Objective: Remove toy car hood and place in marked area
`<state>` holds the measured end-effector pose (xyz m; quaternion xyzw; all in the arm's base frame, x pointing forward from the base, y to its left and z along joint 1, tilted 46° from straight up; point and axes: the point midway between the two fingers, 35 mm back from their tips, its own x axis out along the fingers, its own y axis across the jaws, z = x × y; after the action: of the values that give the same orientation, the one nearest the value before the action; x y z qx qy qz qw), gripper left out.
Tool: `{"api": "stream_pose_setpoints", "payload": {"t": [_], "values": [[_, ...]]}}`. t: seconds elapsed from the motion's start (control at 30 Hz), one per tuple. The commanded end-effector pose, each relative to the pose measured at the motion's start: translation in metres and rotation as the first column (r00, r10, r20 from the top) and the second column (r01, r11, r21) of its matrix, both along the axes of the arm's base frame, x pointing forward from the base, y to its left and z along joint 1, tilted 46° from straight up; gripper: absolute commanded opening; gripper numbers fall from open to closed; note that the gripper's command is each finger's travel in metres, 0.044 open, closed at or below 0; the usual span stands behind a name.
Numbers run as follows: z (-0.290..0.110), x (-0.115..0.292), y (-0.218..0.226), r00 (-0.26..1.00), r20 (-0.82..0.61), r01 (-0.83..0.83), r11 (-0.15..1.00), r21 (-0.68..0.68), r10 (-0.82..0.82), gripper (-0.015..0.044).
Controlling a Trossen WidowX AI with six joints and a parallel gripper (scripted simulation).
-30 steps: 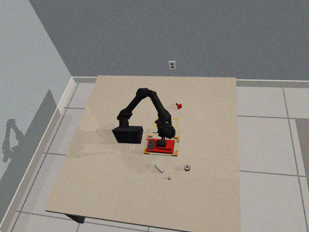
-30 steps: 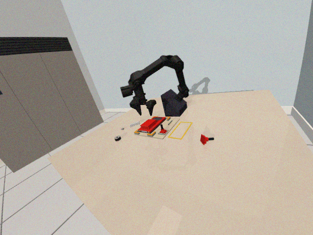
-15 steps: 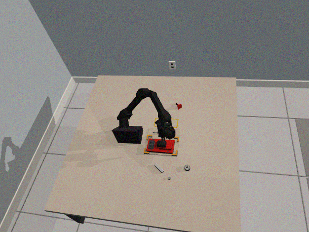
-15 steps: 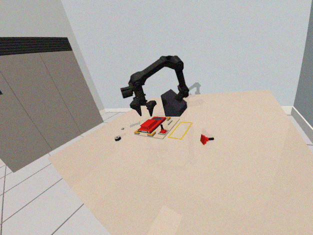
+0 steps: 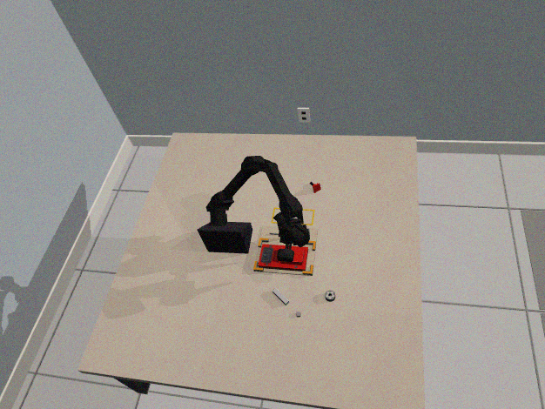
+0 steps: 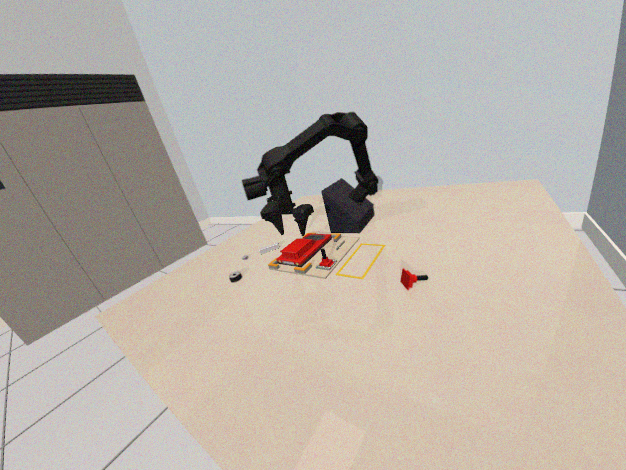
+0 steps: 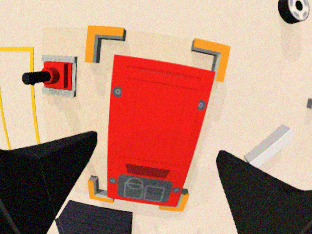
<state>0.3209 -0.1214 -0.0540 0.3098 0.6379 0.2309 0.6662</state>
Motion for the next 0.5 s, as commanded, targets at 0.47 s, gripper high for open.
{"api": "stream_pose_setpoints", "payload": {"t": [0.47], "values": [[-0.0078,0.0022,0.0094,1.0,0.0,0.005,1.0,0.004,-0.005,0.044]]}}
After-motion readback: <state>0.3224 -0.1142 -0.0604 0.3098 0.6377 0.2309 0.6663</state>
